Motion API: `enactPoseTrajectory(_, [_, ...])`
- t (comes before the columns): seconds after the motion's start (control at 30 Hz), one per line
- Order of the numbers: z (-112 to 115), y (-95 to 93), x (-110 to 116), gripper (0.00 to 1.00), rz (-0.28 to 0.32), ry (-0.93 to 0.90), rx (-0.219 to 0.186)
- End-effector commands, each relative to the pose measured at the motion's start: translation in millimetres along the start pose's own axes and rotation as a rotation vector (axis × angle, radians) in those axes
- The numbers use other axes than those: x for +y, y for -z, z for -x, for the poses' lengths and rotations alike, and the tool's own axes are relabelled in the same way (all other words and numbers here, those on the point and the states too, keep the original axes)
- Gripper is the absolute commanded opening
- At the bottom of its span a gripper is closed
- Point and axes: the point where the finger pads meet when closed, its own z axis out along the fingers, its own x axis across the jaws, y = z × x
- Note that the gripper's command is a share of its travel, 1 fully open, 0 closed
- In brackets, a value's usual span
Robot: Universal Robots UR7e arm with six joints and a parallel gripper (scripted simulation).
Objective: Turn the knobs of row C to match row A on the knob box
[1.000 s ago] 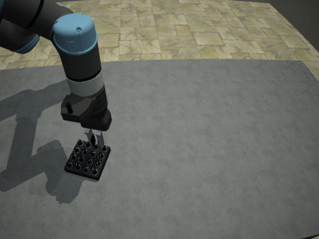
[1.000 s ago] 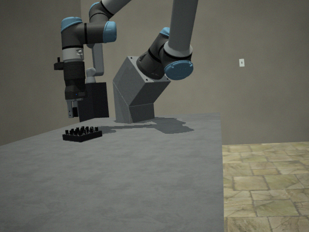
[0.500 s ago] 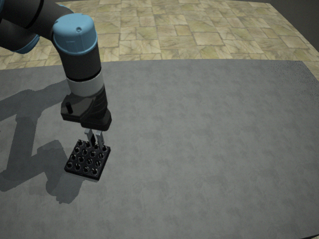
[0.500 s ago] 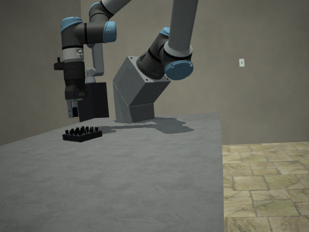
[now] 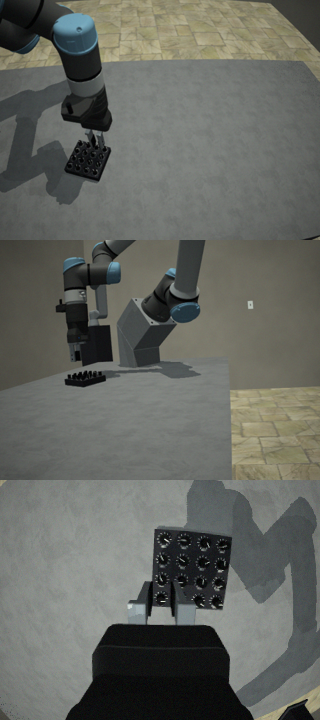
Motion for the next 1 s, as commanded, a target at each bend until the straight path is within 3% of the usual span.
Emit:
enactPoseTrajectory(0.0, [-0.7,-2.7,0.2,0.46,0.002,-0.001,0.001])
enactPoseTrajectory(0.97, [-1.6,-33.2,0.2,0.46,0.003,-0.002,0.002])
